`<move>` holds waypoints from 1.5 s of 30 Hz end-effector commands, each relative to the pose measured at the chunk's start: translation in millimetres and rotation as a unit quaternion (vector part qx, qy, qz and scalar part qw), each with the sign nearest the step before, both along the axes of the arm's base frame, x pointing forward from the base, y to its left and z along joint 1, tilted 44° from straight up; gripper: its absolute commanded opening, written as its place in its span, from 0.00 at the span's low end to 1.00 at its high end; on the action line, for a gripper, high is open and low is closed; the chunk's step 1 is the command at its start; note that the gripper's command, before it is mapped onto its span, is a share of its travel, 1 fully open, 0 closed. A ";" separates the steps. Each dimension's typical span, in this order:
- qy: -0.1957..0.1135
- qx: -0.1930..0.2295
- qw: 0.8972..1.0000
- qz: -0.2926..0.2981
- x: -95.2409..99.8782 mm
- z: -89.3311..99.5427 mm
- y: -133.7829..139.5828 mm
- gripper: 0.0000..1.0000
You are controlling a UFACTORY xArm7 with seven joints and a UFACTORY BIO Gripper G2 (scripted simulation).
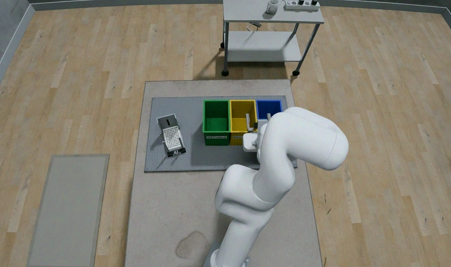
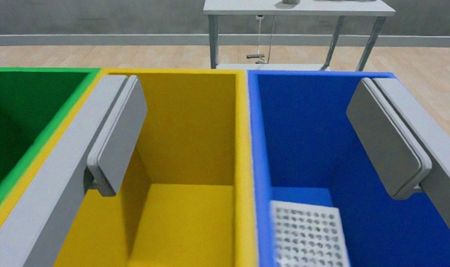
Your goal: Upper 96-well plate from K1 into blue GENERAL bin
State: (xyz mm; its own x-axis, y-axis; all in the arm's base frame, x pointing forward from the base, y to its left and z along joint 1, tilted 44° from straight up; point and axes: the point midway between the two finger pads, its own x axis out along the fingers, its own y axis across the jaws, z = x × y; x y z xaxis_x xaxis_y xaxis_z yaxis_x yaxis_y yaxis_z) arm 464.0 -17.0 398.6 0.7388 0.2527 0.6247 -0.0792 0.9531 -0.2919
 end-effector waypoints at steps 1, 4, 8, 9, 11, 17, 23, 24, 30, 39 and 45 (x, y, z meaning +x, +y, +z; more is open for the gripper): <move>-0.004 -0.002 1.000 -0.004 -12.5 -4.9 20.5 0.18; -0.004 -0.002 1.000 -0.004 -19.7 -9.0 33.0 0.18; -0.004 -0.002 1.000 -0.004 -26.9 -13.1 45.5 0.18; -0.004 -0.002 1.000 -0.004 -26.9 -13.1 45.5 0.18; -0.004 -0.002 1.000 -0.004 -31.7 -15.8 53.9 0.18; -0.004 -0.002 1.000 -0.004 -46.2 -24.0 78.9 0.18; -0.004 -0.002 1.000 -0.004 -60.6 -32.2 103.9 0.18; -0.004 -0.002 1.000 -0.004 -63.0 -33.6 108.1 0.18; -0.004 -0.001 1.000 -0.004 -72.6 -39.0 124.8 0.18; -0.004 -0.001 1.000 -0.004 -88.9 -48.2 153.0 0.18; -0.004 -0.001 1.000 -0.004 -88.9 -48.2 153.0 0.18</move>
